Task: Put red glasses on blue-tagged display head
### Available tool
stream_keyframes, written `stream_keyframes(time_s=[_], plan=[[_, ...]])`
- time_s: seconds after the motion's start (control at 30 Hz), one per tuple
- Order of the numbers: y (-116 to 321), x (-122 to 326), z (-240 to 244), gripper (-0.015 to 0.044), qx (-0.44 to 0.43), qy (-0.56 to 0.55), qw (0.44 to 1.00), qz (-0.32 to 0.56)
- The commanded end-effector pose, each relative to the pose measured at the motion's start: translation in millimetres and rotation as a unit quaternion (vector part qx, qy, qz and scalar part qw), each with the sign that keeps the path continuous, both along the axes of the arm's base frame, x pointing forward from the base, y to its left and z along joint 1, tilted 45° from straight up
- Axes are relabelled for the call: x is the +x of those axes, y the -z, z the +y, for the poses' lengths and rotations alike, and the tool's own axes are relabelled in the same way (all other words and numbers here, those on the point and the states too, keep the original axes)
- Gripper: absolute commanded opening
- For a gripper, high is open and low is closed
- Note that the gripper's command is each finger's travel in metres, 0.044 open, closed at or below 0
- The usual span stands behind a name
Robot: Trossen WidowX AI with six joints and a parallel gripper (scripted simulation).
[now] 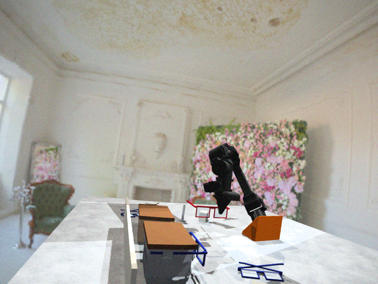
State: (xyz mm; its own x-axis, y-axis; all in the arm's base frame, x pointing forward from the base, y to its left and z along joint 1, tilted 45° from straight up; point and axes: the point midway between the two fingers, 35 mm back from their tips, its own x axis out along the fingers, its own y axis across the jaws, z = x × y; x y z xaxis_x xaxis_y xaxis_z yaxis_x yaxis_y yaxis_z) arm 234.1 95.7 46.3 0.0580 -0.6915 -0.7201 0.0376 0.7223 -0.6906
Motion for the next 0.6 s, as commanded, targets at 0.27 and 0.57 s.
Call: stream_keyframes(time_s=[0.27, 0.57], plan=[[9, 2, -8, 0.0000, -0.002, -0.001, 1.000, 0.003], [15, 3, -13, 0.0000, -0.002, -0.001, 1.000, 0.003]])
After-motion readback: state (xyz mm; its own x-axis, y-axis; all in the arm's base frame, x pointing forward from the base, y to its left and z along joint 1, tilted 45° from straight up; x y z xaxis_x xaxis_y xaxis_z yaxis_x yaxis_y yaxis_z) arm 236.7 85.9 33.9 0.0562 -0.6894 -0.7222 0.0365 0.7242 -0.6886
